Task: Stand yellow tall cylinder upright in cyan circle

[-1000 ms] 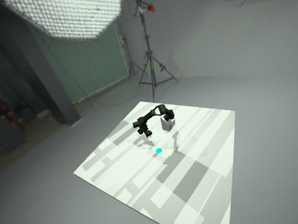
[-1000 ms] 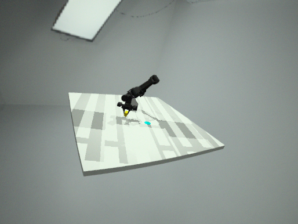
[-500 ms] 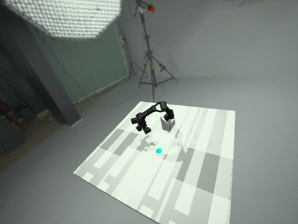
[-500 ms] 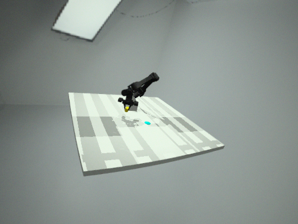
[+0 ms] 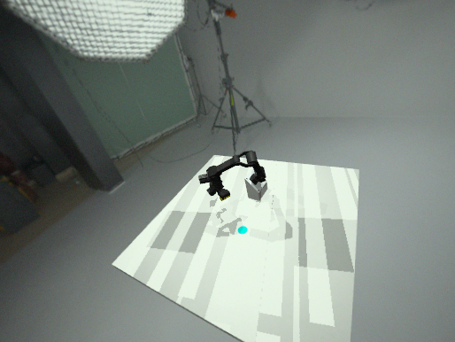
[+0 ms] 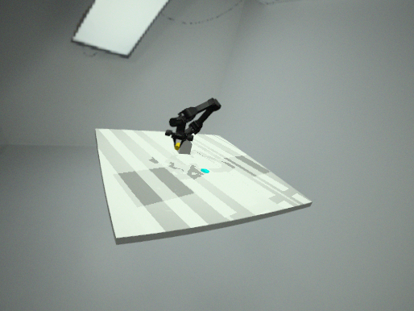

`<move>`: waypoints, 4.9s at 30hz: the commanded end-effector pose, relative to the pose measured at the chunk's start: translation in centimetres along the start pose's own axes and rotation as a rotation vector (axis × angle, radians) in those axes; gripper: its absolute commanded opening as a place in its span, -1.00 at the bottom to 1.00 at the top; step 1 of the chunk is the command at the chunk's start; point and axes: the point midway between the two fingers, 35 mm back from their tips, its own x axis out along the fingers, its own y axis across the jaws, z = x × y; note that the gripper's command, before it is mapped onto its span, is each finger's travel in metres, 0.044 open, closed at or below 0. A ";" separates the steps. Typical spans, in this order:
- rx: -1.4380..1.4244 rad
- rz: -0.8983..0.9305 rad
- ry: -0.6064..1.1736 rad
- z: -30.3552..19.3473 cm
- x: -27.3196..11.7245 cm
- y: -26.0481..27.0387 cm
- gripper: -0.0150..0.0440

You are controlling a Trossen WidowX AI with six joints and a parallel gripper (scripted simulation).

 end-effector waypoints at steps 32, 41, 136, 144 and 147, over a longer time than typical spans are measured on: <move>-0.061 -0.025 -0.018 2.3 -2.0 8.8 -0.14; -0.077 -0.024 -0.018 2.4 -2.2 11.6 -0.14; -0.234 -0.256 -0.202 2.0 1.9 19.6 -0.14; -0.244 -0.284 -0.240 2.2 2.3 19.3 -0.14; -0.247 -0.294 -0.255 2.3 2.5 19.3 -0.14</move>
